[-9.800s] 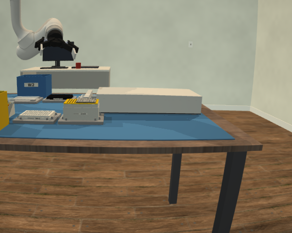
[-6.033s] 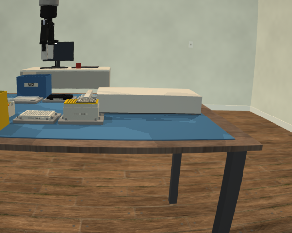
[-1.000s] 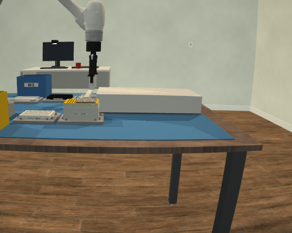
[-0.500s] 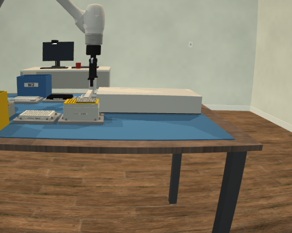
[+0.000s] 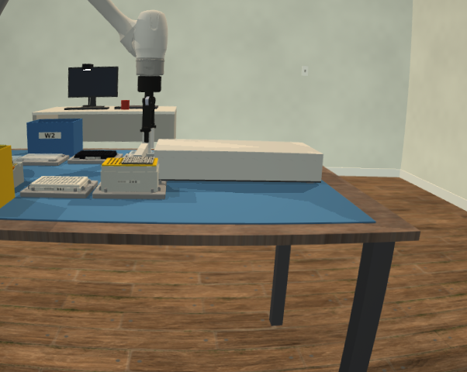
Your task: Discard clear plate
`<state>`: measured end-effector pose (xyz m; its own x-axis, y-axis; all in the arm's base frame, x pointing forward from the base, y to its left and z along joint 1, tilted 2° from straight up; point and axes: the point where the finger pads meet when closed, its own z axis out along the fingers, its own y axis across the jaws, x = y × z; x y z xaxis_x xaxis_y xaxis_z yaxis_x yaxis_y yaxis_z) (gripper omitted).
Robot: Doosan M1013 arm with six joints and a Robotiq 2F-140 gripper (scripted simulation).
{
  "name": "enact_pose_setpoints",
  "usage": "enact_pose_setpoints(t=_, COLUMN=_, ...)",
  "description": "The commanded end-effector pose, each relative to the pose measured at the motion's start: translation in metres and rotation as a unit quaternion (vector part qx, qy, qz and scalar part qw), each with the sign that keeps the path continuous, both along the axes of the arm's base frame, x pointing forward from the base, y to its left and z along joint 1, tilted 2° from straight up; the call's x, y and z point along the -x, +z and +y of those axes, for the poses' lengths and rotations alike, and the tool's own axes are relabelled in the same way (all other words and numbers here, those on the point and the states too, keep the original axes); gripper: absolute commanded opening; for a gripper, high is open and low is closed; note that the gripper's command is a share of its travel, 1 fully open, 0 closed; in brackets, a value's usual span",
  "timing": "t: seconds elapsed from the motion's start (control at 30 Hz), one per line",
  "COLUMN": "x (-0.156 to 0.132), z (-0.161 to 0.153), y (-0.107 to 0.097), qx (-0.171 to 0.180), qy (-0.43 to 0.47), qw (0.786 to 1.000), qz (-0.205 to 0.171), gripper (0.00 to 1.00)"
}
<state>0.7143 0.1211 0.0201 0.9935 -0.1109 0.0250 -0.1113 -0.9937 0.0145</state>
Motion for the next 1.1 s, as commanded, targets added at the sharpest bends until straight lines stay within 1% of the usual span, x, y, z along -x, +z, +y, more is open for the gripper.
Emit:
enact_pose_setpoints(t=0.0, x=0.0, z=0.0, y=-0.003, qx=0.0, qy=0.0, qw=1.0, qz=0.0, gripper=0.7)
enact_pose_setpoints(t=0.47, x=0.0, z=0.0, y=-0.019, qx=0.0, qy=0.0, qw=1.0, qz=0.0, gripper=0.7)
enact_pose_setpoints(t=0.7, x=0.0, z=0.0, y=-0.019, qx=0.0, qy=0.0, qw=1.0, qz=0.0, gripper=0.7)
enact_pose_setpoints(t=1.07, x=0.0, z=0.0, y=-0.019, qx=0.0, qy=0.0, qw=1.0, qz=0.0, gripper=0.66)
